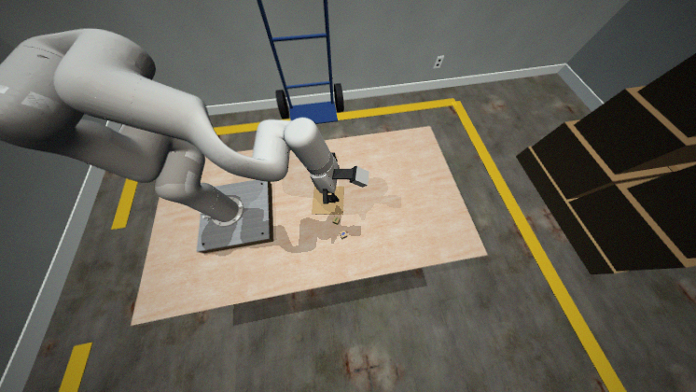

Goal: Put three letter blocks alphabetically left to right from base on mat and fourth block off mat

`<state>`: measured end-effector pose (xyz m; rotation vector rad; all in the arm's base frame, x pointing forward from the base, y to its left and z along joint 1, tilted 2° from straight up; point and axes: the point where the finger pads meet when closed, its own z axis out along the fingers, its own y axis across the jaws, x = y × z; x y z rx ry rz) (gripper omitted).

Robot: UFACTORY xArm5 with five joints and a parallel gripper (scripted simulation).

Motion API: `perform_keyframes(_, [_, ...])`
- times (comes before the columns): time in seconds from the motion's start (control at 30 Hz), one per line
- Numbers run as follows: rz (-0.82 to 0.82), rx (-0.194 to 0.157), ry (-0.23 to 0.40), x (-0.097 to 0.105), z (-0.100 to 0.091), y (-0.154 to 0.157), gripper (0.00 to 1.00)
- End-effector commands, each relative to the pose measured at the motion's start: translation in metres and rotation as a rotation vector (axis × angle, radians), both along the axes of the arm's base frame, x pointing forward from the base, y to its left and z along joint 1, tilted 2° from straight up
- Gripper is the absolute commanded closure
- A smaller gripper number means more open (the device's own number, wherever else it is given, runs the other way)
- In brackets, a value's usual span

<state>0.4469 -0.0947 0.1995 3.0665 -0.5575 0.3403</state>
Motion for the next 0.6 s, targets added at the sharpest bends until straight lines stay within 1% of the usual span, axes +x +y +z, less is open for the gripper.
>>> perform_keyframes(0.0, [-0.061, -0.005, -0.053, 0.01, -0.008, -0.019, 0.0])
perform_keyframes(0.07, [-0.148, -0.01, -0.111, 0.014, -0.017, -0.045, 0.0])
perform_keyframes(0.17, [-0.212, -0.015, -0.154, 0.016, -0.024, -0.065, 0.0])
perform_keyframes(0.2, [-0.212, -0.015, -0.154, 0.016, -0.024, -0.065, 0.0])
perform_keyframes(0.27, [-0.285, -0.02, -0.204, 0.015, -0.031, -0.088, 0.0])
perform_keyframes(0.33, [-0.332, -0.024, -0.236, 0.013, -0.034, -0.102, 0.0])
perform_keyframes(0.4, [-0.349, -0.026, -0.248, 0.013, -0.036, -0.107, 0.0])
perform_keyframes(0.5, [-0.427, -0.034, -0.303, 0.007, -0.041, -0.131, 0.0])
perform_keyframes(0.57, [-0.427, -0.034, -0.303, 0.007, -0.041, -0.131, 0.0])
